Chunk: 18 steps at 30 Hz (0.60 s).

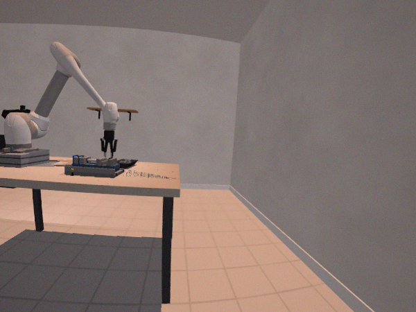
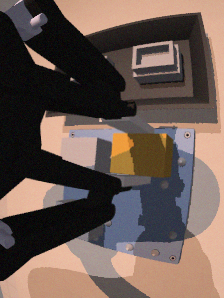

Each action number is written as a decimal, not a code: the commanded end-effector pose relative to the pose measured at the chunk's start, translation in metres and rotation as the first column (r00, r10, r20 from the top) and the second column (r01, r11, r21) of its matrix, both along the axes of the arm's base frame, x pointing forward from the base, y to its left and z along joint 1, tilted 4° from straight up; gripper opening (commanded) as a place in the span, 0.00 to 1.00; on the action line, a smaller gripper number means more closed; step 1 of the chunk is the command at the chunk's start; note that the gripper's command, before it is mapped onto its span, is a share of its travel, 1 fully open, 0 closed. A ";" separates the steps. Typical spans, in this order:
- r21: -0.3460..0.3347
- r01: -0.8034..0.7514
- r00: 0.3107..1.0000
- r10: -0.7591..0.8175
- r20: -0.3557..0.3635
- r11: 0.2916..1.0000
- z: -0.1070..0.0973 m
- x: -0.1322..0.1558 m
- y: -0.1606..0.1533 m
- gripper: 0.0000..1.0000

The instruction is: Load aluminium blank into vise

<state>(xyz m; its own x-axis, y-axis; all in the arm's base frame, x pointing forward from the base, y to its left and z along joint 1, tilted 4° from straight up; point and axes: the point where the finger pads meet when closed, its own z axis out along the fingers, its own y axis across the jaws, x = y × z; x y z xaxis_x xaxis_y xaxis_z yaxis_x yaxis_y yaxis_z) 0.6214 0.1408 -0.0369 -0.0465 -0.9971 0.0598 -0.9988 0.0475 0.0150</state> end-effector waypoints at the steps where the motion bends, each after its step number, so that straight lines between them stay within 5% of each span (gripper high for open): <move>1: 0.000 0.000 1.000 0.000 0.000 1.000 -0.001 0.000 0.000 0.00; 18: 0.000 0.000 1.000 0.000 0.000 1.000 -0.007 0.000 0.000 0.00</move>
<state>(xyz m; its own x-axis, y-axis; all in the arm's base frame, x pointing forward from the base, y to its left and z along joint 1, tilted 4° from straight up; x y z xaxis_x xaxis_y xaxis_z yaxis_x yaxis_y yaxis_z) 0.6213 0.1404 -0.0437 -0.0465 -0.9971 0.0598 -0.9988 0.0475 0.0149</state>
